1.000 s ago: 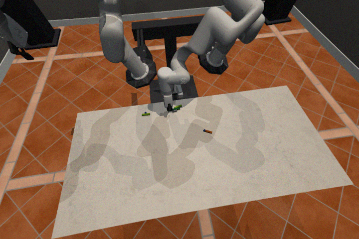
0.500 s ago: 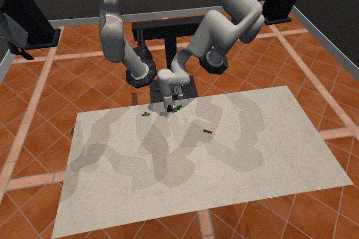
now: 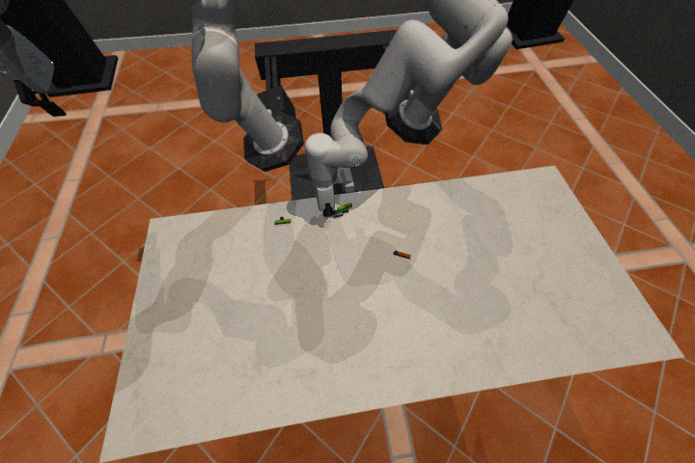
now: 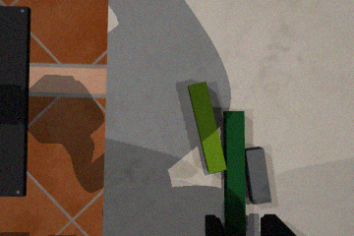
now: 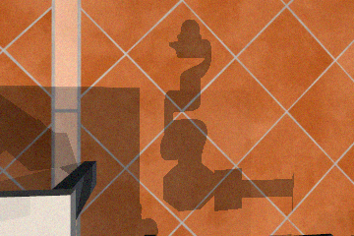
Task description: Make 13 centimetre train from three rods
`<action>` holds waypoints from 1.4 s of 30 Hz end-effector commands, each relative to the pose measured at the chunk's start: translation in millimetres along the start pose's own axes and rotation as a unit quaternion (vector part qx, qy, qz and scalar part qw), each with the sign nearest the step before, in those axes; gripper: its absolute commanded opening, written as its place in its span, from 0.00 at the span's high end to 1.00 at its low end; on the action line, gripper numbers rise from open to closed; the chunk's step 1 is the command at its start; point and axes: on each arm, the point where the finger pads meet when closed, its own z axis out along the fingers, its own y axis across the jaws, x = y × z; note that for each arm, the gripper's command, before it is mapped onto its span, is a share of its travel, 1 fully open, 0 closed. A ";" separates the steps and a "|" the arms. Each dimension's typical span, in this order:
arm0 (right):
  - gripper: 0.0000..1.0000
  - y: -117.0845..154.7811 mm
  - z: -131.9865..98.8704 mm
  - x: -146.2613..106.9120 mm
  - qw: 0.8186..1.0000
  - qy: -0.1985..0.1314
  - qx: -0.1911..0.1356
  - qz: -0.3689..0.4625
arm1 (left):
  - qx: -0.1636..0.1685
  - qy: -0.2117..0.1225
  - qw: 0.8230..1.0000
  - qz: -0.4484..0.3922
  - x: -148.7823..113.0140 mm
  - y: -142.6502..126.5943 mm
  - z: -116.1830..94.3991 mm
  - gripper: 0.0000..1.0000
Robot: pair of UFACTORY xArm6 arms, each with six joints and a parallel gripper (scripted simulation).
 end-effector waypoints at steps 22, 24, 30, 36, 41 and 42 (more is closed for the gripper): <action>0.00 0.1 -1.3 0.8 1.000 0.002 0.000 0.000 | -0.001 -0.002 1.000 0.000 -1.5 1.1 5.8 0.74; 0.00 0.1 -1.3 0.8 1.000 0.002 0.000 0.000 | -0.001 -0.002 1.000 0.000 -1.5 1.2 7.1 0.74; 0.00 0.1 -1.3 0.8 1.000 0.002 0.000 0.000 | -0.001 -0.002 1.000 0.000 -1.5 1.2 9.8 0.74; 0.00 0.1 -1.3 0.8 1.000 0.002 0.000 0.000 | -0.001 -0.002 1.000 0.000 -1.5 1.2 10.2 0.74; 0.00 0.1 -1.3 0.8 1.000 0.002 0.000 0.000 | -0.001 -0.002 1.000 0.000 -1.5 1.2 10.2 0.74; 0.00 0.1 -1.3 0.8 1.000 0.002 0.000 0.000 | -0.001 -0.002 1.000 0.000 -1.5 1.2 10.2 0.74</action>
